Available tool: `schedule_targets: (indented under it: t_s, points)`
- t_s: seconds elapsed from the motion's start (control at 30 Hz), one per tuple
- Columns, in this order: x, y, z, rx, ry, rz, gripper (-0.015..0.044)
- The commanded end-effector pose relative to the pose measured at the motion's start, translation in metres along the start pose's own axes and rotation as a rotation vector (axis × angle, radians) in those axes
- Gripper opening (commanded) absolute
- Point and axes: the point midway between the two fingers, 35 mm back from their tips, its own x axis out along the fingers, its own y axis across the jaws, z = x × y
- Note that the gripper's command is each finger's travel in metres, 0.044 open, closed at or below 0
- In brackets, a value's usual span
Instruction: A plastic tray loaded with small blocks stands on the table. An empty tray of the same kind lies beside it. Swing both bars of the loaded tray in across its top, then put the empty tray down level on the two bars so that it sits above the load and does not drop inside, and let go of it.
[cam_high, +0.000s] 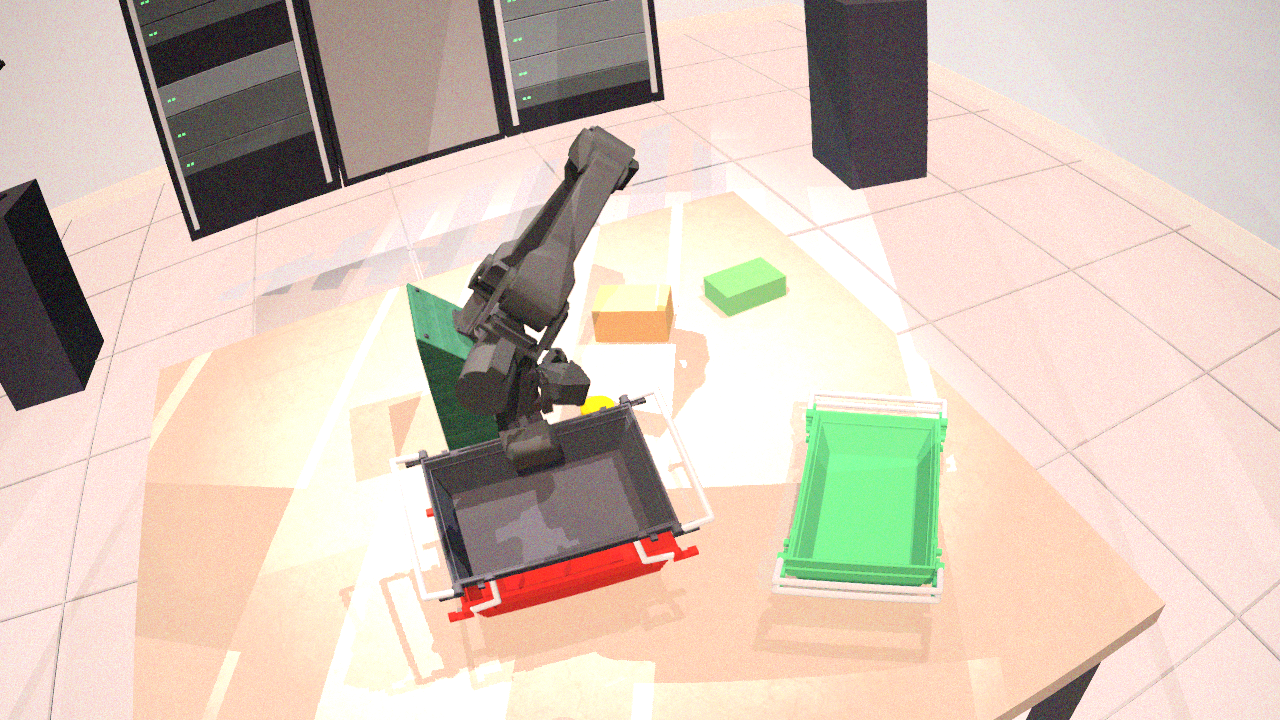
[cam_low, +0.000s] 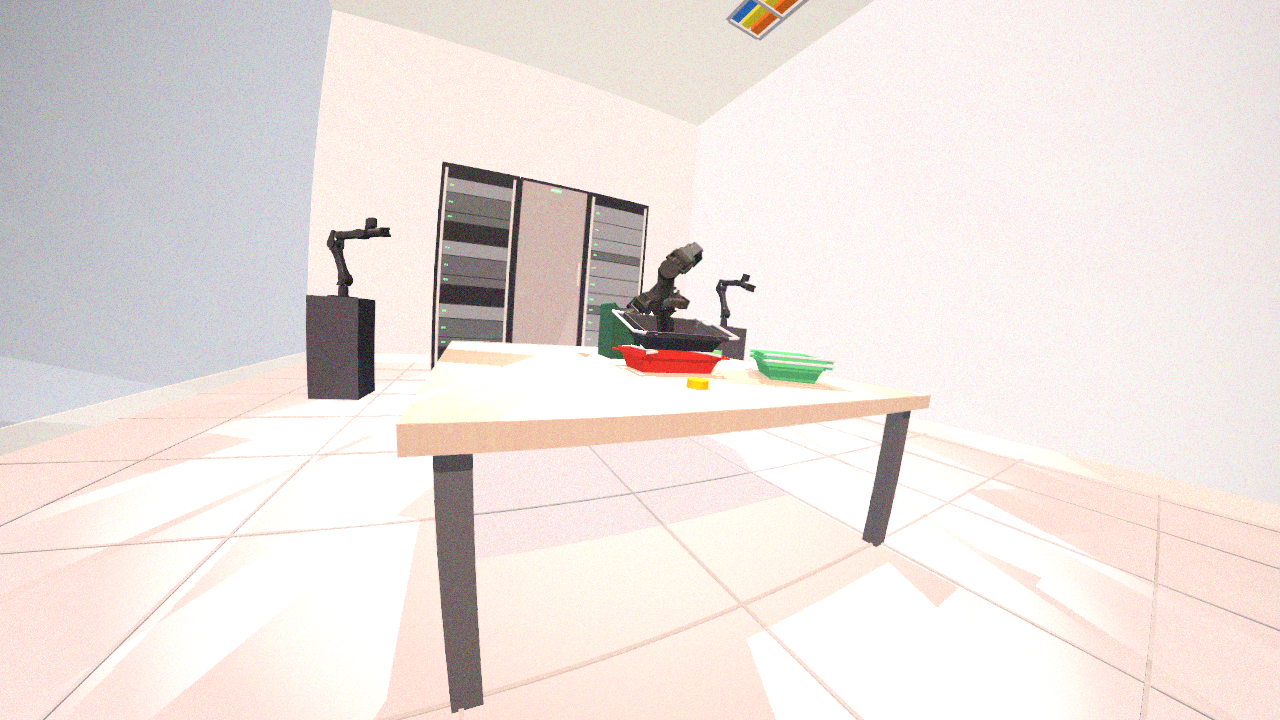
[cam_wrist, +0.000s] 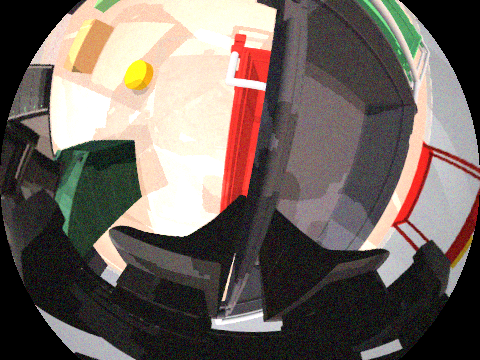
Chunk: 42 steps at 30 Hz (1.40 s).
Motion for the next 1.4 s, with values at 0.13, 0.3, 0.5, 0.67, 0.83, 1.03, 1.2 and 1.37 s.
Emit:
schedule_targets:
  t_s: [0.13, 0.3, 0.5, 0.67, 0.83, 1.03, 1.2, 1.37]
  points:
    - [0.003, 0.002, 0.000, 0.001, 0.000, 0.005, 0.0000]
    - [0.011, 0.008, 0.001, 0.003, 0.001, 0.019, 0.0000]
    - [0.013, 0.009, 0.001, 0.003, 0.001, 0.021, 0.0000]
    - [0.013, 0.009, 0.001, 0.003, 0.001, 0.021, 0.0000]
    - [0.013, 0.009, 0.001, 0.003, 0.001, 0.021, 0.0000]
    - [0.013, 0.009, 0.001, 0.003, 0.001, 0.021, 0.0000]
    - [0.013, 0.009, 0.001, 0.003, 0.001, 0.021, 0.0000]
    - [0.013, 0.009, 0.001, 0.003, 0.001, 0.021, 0.0000]
